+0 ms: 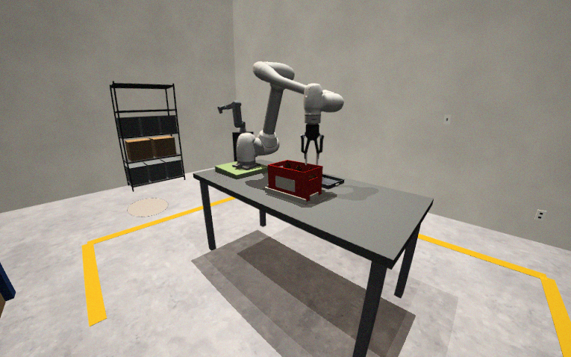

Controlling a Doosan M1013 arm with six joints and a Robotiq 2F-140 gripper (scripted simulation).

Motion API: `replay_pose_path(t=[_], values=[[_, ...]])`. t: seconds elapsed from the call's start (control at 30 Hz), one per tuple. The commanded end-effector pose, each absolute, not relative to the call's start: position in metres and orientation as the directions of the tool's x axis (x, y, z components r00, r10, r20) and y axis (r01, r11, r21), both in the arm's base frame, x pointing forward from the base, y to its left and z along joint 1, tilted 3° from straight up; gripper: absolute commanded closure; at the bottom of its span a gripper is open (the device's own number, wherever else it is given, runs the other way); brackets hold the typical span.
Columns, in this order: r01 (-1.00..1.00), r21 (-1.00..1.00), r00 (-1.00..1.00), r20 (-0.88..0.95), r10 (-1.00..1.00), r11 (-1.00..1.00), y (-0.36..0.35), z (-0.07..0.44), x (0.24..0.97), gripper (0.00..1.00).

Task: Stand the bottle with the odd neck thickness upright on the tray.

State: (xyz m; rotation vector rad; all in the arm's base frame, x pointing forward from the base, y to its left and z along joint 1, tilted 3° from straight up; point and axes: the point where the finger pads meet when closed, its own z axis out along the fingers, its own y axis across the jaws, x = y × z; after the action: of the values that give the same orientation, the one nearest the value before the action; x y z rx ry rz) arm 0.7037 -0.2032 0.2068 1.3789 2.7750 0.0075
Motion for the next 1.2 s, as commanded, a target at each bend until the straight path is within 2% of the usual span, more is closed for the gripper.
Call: replay_pose_path(t=[0.0, 1.17], values=[[0.797, 0.024, -0.602, -0.039, 0.798, 0.603, -0.203, 0.202, 0.707, 0.62], [0.797, 0.024, -0.602, -0.039, 0.798, 0.603, -0.203, 0.167, 0.708, 0.62]])
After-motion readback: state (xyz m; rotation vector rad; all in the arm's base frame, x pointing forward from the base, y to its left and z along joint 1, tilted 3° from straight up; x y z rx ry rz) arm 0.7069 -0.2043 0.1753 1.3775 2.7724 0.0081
